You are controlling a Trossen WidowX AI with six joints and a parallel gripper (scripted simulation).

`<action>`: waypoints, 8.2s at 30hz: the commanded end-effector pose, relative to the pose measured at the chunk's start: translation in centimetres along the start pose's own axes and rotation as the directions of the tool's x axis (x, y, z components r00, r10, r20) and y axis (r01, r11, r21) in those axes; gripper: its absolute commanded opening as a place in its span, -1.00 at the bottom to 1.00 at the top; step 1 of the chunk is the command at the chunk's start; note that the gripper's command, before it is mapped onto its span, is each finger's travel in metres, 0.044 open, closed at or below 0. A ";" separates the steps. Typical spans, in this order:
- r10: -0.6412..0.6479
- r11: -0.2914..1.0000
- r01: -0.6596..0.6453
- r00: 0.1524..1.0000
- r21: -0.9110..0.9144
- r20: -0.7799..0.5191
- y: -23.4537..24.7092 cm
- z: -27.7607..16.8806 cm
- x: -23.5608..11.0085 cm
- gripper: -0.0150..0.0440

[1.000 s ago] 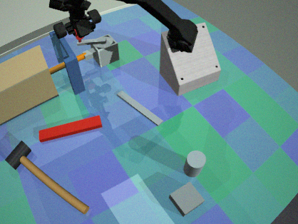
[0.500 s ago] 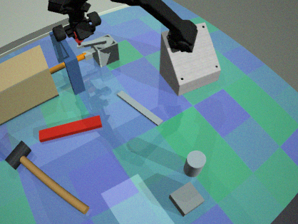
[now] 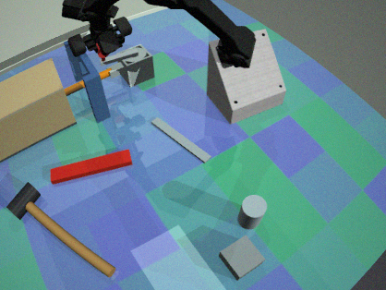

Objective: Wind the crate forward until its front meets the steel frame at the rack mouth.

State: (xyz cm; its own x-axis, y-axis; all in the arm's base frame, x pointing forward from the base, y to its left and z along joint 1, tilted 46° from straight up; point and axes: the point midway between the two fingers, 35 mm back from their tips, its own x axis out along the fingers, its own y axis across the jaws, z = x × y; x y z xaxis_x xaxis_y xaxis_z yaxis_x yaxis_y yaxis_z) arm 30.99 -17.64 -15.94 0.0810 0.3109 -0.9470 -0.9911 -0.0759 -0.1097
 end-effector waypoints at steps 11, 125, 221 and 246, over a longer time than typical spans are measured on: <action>-0.002 1.000 0.002 1.000 0.001 0.030 -0.1 2.3 -0.7 -0.49; 0.004 1.000 -0.004 0.999 0.004 0.035 7.5 10.5 -4.6 -0.49; 0.010 1.000 -0.010 0.999 0.005 0.030 17.5 7.9 -3.4 -0.49; 0.011 1.000 -0.011 1.000 0.005 0.028 19.1 5.8 -2.5 -0.49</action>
State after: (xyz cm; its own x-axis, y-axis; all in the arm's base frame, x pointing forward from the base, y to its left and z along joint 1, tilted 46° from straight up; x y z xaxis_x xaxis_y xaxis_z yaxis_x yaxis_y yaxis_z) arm 11.54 -13.76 -13.20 0.0854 0.3541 -0.9313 -0.9913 -0.0640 -0.1153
